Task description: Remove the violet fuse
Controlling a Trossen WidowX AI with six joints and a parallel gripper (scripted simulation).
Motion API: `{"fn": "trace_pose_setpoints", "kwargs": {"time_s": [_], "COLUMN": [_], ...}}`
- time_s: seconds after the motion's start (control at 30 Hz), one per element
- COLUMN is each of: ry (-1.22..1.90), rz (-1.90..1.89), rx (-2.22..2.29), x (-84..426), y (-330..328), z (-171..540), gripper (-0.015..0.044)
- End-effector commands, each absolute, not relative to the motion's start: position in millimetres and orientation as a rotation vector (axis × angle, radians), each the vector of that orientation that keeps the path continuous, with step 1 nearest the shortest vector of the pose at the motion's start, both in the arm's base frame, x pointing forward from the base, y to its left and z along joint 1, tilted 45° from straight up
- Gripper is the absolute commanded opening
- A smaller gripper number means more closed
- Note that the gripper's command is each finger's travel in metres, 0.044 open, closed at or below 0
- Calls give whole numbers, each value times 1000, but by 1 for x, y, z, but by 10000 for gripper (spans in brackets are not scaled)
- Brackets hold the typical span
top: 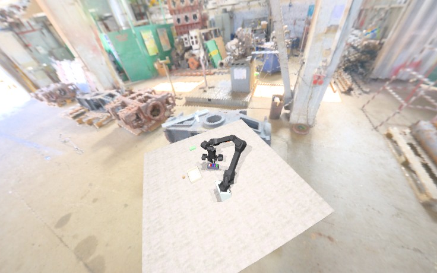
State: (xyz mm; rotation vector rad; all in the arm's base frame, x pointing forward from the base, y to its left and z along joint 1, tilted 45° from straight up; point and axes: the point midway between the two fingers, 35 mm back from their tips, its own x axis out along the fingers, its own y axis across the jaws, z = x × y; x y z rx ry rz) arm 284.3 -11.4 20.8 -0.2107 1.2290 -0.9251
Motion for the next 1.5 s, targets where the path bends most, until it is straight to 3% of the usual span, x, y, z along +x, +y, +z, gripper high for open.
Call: {"fn": "trace_pose_setpoints", "kwargs": {"time_s": [0.0, 1.47], "ry": [1224, 1223], "rz": [-930, -931], "rx": [-214, -215], "x": [284, 283], "y": [-15, -38], "z": [18, 0], "gripper": [65, 65]}}
